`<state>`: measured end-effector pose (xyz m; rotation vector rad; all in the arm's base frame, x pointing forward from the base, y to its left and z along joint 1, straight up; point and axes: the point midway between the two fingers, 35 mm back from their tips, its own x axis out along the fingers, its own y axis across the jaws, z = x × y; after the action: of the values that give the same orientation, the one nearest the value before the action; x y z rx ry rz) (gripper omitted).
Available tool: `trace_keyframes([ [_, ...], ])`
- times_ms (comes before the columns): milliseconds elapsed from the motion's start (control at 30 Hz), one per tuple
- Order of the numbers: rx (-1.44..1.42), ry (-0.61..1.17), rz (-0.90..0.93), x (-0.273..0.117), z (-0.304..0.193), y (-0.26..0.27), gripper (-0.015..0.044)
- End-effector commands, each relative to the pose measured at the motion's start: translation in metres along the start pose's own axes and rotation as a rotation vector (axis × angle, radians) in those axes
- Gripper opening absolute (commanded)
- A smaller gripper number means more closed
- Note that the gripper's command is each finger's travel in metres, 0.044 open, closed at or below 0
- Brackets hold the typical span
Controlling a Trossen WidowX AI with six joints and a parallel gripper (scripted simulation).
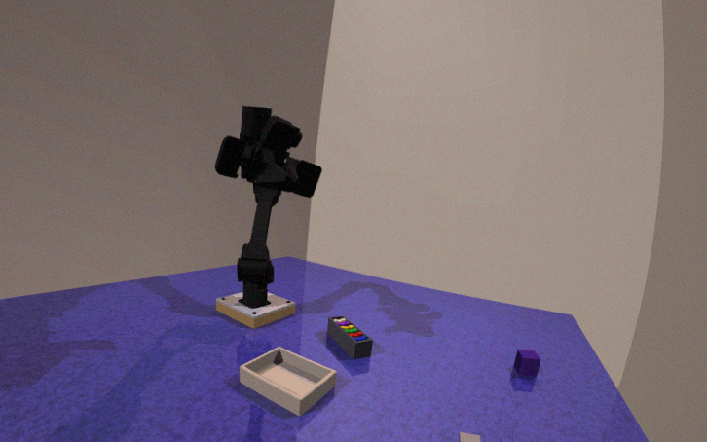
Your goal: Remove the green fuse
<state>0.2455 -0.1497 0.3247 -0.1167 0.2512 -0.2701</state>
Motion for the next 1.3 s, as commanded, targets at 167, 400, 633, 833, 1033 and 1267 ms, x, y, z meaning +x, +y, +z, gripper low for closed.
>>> trace_keyframes([
  [167, 0.811, 0.45, 0.063, 0.057, -0.066, 0.068, 0.0072],
  [400, 1.088, 0.674, -0.033, 0.067, -0.097, 0.106, 0.0072],
  [633, 1.292, 0.882, -0.2, 0.068, -0.129, 0.144, 0.0072],
  [833, 1.426, 1.032, -0.423, 0.06, -0.158, 0.177, 0.0072],
  [1033, 1.537, 1.102, -0.74, 0.047, -0.185, 0.206, 0.0072],
  [1267, 1.59, 1.067, -1.06, 0.029, -0.207, 0.236, 0.0072],
])
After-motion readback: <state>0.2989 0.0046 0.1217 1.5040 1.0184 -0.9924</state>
